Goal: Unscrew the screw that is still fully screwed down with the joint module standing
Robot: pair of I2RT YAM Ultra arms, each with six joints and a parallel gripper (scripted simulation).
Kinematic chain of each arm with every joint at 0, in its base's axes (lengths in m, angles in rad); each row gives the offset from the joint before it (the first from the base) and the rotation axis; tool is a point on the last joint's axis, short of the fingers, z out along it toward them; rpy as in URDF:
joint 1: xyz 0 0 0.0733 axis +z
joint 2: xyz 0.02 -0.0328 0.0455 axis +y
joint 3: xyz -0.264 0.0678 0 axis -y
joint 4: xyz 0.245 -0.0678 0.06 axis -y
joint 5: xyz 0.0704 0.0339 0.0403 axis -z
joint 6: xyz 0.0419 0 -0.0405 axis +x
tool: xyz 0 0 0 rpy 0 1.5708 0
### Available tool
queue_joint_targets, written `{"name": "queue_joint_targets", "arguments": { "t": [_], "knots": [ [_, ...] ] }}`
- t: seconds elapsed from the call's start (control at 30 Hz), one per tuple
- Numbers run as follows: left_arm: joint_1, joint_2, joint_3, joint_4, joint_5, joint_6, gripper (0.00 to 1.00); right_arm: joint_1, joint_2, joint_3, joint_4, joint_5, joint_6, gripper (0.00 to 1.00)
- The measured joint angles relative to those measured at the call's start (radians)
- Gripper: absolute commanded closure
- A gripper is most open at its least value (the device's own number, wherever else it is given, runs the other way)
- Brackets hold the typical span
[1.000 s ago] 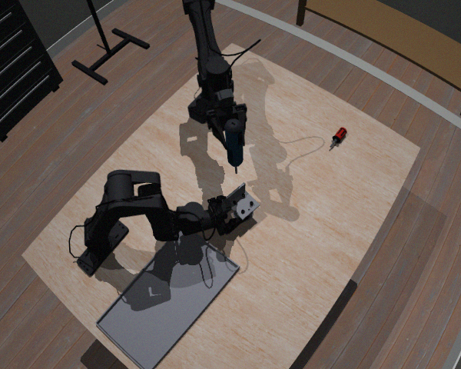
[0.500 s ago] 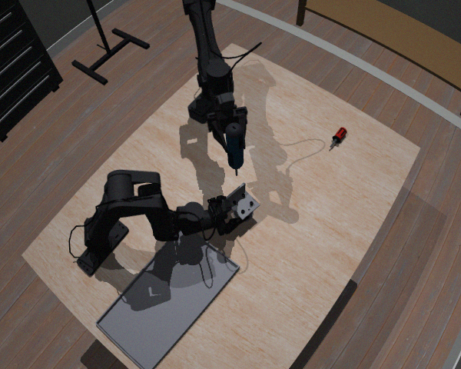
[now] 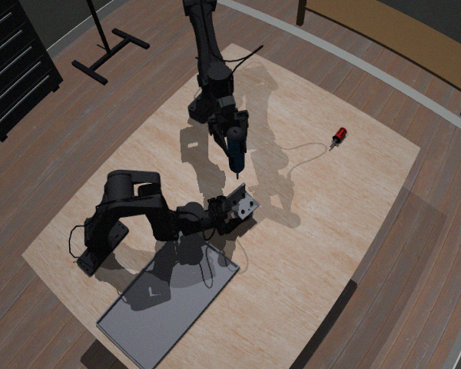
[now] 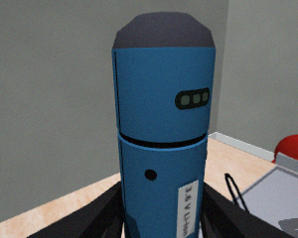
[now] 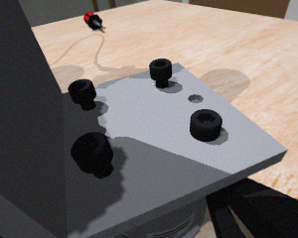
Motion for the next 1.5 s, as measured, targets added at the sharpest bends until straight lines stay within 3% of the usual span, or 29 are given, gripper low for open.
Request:
{"name": "queue_joint_targets", "arguments": {
  "t": [1.5],
  "knots": [
    [0.0,0.182,0.127,0.056,0.0,0.0,0.58,0.0,0.0,0.0,0.0,0.0,0.0,0.41]
  ]
}}
